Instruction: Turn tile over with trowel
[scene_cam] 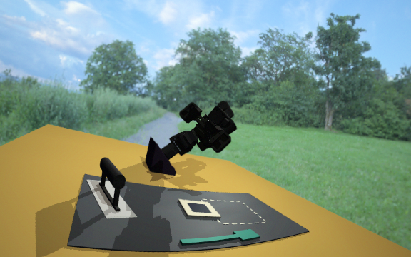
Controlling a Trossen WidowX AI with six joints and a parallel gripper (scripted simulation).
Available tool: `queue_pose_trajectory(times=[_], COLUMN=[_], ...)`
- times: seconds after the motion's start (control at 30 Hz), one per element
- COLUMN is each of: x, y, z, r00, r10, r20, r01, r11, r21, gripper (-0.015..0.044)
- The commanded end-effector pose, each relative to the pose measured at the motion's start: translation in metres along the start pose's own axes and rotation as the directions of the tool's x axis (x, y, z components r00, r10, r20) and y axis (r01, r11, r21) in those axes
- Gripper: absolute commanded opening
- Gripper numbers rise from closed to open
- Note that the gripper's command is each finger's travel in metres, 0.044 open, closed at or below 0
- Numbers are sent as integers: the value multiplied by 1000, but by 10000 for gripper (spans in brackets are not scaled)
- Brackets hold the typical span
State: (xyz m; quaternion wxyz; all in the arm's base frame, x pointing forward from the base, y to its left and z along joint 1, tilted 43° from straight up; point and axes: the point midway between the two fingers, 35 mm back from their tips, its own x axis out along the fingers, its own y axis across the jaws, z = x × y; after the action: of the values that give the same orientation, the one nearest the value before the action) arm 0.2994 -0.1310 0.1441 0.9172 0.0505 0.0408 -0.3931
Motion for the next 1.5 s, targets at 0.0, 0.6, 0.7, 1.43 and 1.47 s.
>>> queue_pose_trajectory(times=[0.0,0.6,0.7,1.43,1.47], x=[11,52,59,94,95], y=[7,28,30,37,37], z=[-4,-43,-50,-109,-112], r00=[999,964,952,813,805], r10=[14,47,50,57,57], r20=[-40,-263,-301,-579,-590], r01=[-11,75,109,476,495], r11=[997,897,865,507,485], r21=[81,437,490,719,721], gripper=[300,300,300,300,300])
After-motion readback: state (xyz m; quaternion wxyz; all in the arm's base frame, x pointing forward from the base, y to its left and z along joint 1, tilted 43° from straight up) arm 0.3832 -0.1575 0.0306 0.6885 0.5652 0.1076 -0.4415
